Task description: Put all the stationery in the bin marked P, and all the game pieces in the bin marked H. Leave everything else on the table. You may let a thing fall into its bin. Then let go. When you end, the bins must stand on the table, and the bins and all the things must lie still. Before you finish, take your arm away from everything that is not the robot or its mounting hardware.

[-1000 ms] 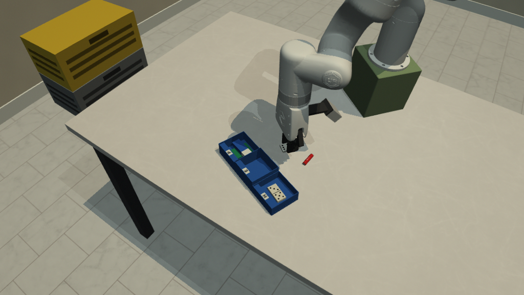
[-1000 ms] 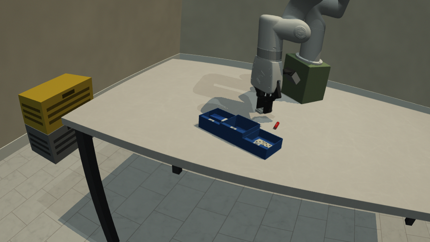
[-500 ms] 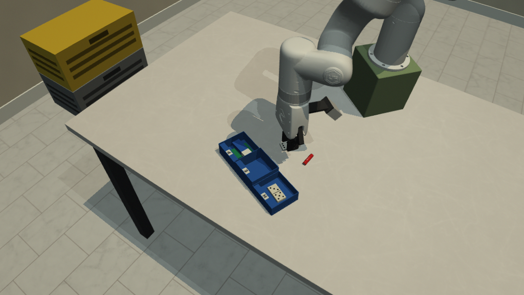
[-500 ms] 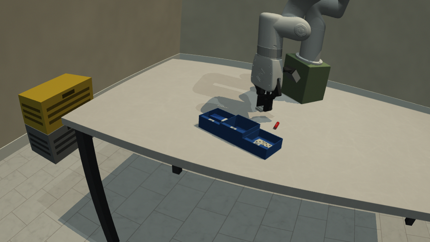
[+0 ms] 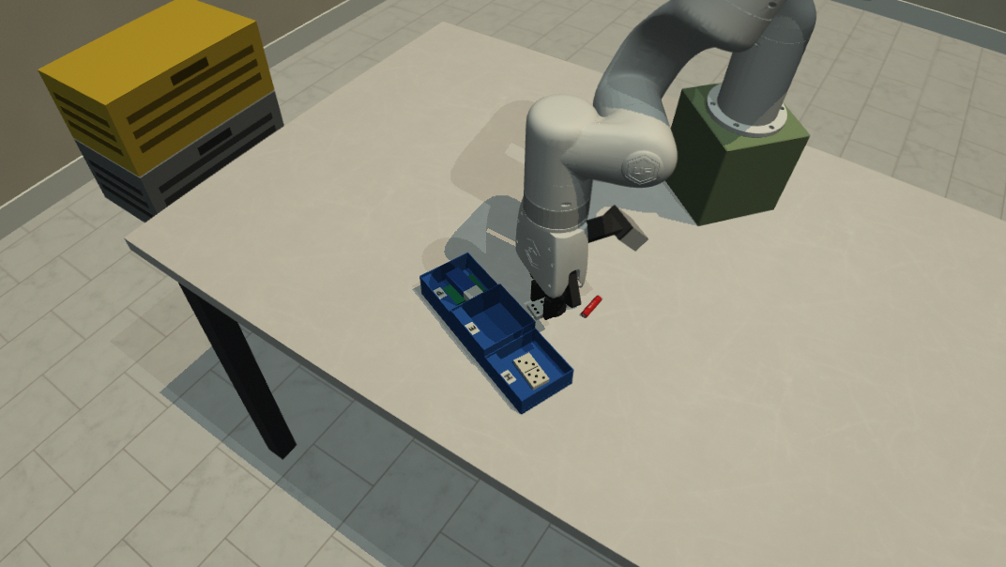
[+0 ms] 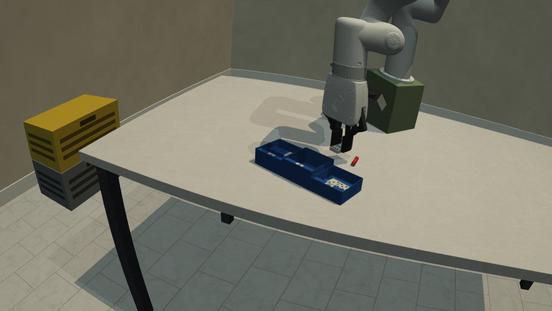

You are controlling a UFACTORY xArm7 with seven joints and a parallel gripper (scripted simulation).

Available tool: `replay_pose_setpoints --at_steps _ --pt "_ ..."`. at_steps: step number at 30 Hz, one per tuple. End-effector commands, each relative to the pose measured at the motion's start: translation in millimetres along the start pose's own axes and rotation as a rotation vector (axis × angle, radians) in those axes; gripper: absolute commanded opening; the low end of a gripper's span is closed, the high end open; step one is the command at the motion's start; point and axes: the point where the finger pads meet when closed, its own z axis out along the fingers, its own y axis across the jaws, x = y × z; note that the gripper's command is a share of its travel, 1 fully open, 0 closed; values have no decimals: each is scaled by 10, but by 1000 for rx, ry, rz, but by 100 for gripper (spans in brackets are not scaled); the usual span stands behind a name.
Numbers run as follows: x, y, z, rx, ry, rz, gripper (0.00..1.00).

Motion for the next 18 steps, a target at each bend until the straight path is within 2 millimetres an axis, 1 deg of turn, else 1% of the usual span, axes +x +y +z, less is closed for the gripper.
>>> replay_pose_setpoints --at_steps 1,2,3,8,17,18 --pt "-199 186 -1 -2 0 -126 0" --pt "-199 186 -1 -2 0 -126 0" --pt "-241 229 -1 -2 -1 -214 0" --pt "-449 447 -2 0 -3 -344 0" --pt "-463 462 -2 5 -4 -602 0" --pt "-463 462 -2 5 -4 -602 0"
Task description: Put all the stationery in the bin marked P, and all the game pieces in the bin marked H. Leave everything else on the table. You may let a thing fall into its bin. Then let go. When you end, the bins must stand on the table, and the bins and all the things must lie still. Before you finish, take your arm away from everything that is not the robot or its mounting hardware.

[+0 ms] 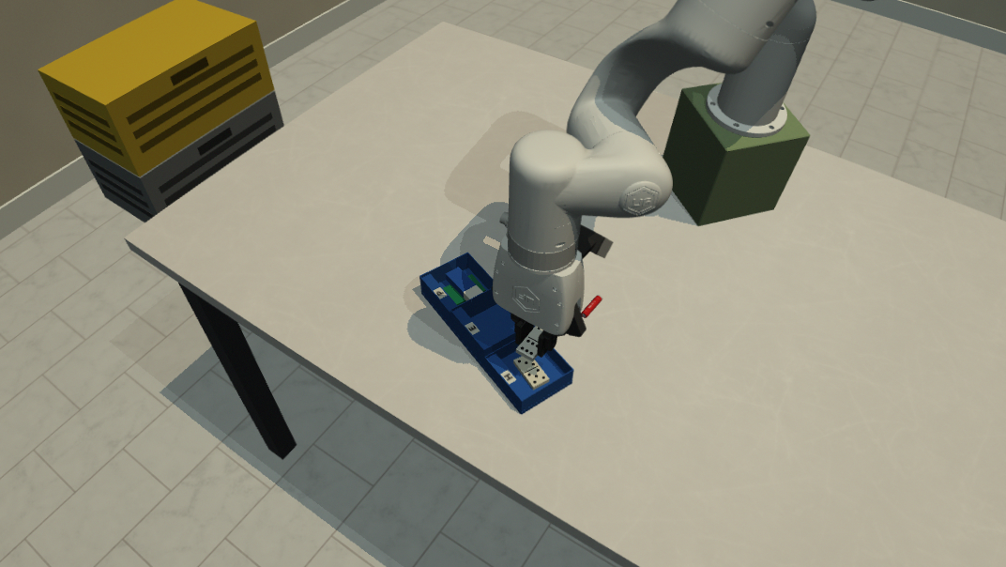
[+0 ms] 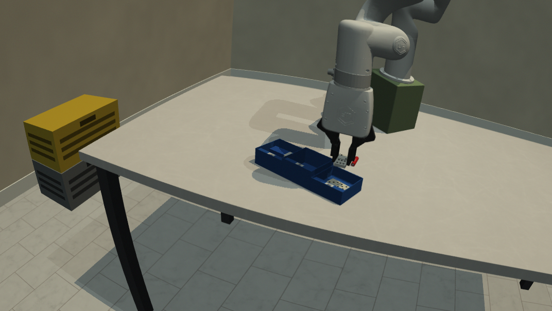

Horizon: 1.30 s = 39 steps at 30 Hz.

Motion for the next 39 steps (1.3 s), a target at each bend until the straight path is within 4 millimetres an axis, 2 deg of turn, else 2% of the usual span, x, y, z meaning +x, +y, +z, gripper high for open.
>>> replay_pose_setpoints --at_steps 1,2,16,18,19,33,35,36,39 --pt "-29 -1 -14 -4 -7 -101 0" --pt "-29 -1 -13 -3 -4 -183 0" --pt "-30 -1 -14 6 7 -559 0" --pt "-30 -1 -14 6 7 -559 0" --pt "-30 -1 -14 7 8 -642 0" --pt "-32 2 -14 4 7 -1016 0" --pt "-32 2 -14 4 7 -1016 0" --pt "-32 2 -14 0 3 -1097 0" --pt "-32 2 -14 -4 -3 -1163 0"
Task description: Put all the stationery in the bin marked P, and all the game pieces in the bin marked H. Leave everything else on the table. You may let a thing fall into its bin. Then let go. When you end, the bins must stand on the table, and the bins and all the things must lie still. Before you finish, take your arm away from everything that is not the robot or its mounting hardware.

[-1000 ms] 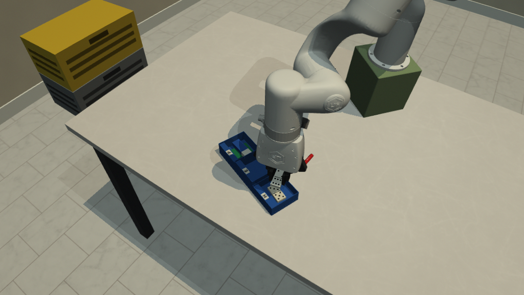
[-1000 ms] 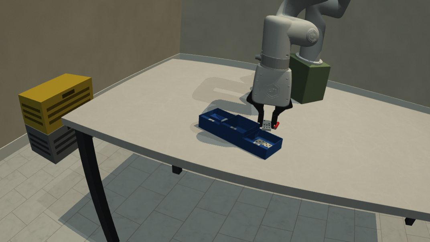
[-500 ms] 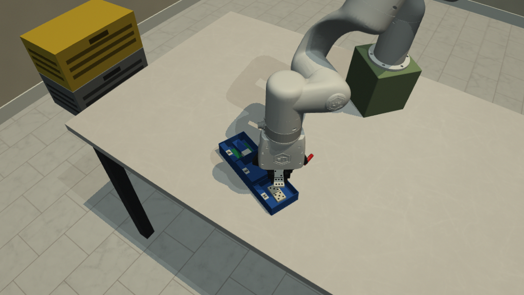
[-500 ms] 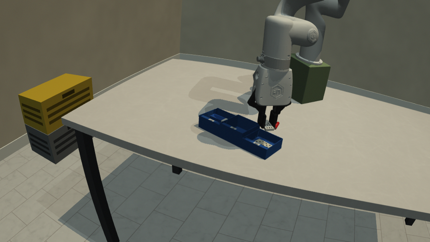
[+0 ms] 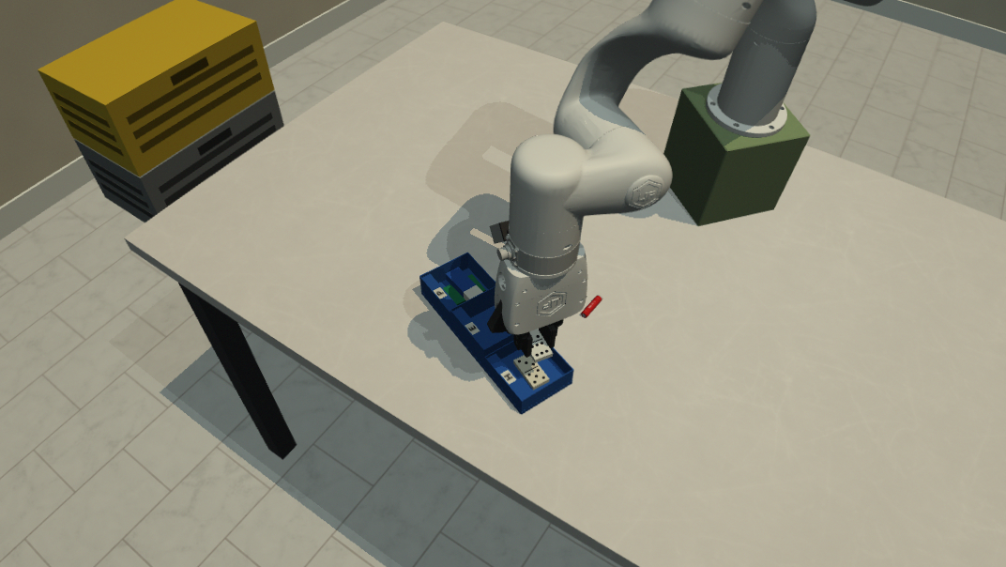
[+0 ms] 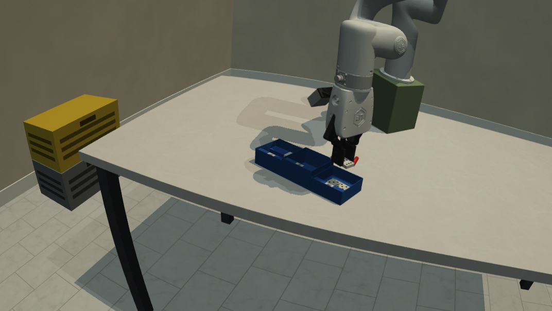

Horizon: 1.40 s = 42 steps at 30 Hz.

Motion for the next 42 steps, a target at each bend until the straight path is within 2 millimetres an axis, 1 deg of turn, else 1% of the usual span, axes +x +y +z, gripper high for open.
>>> replay_pose_setpoints --at_steps 1,2,20,28,30,42 --pt "-1 -17 -15 4 -28 -154 0" --pt "-1 -17 -14 4 -32 -177 0" --pt "3 -18 -14 4 -32 -177 0" --pt "-2 -18 146 4 -32 -177 0" --pt "-2 -18 146 4 -32 -177 0" --pt "-9 -17 386 4 -32 -177 0"
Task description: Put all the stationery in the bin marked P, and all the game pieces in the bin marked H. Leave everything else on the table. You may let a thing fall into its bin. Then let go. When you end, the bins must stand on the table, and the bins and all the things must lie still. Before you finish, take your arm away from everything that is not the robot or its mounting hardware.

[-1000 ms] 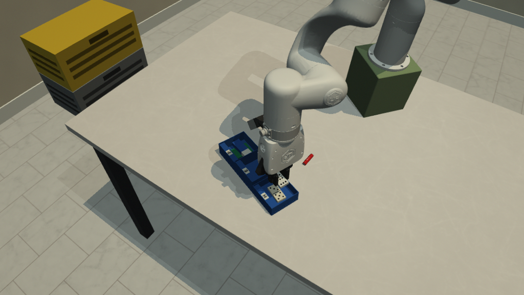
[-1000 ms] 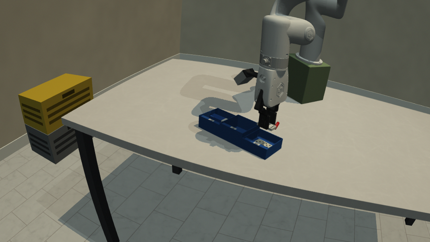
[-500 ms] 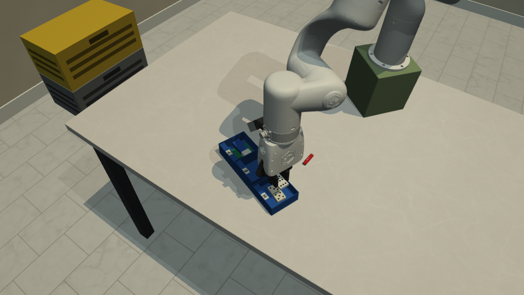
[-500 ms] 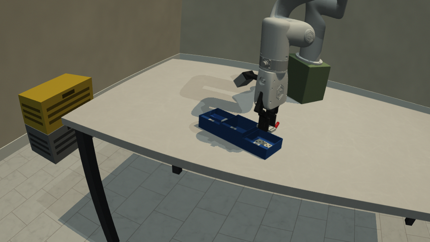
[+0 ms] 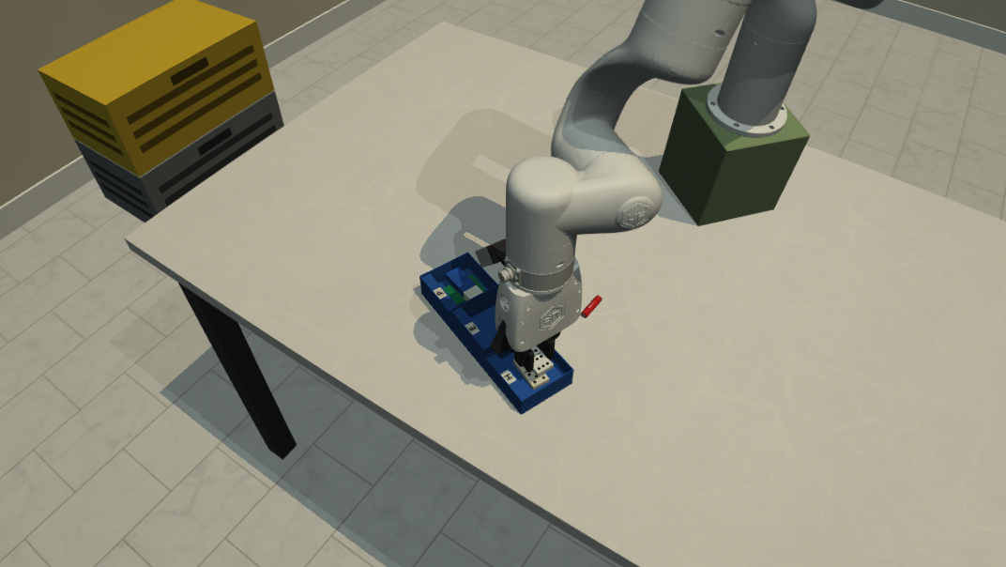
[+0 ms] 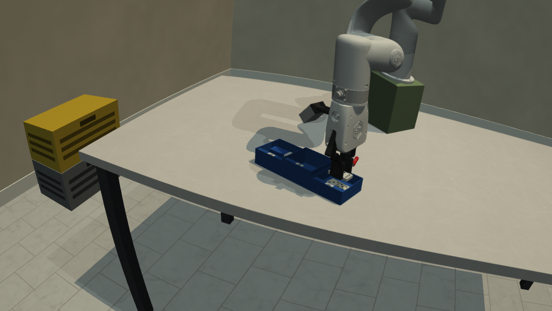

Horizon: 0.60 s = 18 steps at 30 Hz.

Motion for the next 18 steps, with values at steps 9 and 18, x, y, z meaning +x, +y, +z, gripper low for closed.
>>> replay_pose_setpoints --at_steps 9,18 --pt "-2 -26 111 5 -1 0 0" --pt "-2 -25 111 5 -1 0 31"
